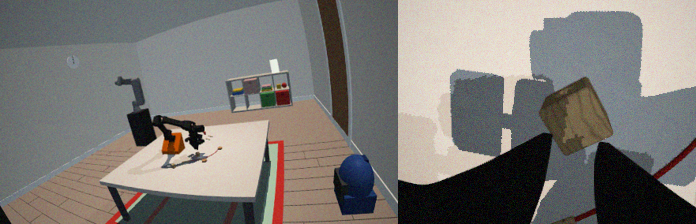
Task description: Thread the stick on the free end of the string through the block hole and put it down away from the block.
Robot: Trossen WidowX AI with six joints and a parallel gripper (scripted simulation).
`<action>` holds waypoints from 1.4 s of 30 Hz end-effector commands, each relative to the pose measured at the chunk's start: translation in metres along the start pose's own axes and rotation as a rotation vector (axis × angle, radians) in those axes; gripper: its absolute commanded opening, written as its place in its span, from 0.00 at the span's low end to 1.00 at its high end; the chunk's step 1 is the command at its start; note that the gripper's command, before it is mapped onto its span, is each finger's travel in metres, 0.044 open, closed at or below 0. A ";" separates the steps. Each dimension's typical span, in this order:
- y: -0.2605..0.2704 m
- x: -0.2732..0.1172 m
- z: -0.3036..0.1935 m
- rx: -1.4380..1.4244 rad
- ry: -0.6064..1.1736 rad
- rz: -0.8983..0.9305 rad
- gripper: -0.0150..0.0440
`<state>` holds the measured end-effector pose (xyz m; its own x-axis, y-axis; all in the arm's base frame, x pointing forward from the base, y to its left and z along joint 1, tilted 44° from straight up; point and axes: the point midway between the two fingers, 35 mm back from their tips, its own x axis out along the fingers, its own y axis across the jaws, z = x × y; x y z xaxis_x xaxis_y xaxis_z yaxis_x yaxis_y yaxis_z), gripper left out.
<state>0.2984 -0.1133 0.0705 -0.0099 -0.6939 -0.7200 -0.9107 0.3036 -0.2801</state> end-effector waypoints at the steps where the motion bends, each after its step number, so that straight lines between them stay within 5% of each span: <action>1: 0.000 0.000 0.000 0.000 0.000 0.000 0.26; 18: 0.000 0.000 0.000 0.000 0.000 0.000 0.25; 27: 0.000 0.000 0.000 0.000 0.000 0.000 0.65; 29: 0.000 0.000 0.000 0.000 0.000 0.000 0.66; 38: 0.000 0.000 0.000 0.000 0.000 0.000 0.26; 42: 0.000 0.000 0.000 0.000 0.000 0.000 0.25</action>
<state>0.2984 -0.1133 0.0705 -0.0099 -0.6938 -0.7201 -0.9107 0.3036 -0.2800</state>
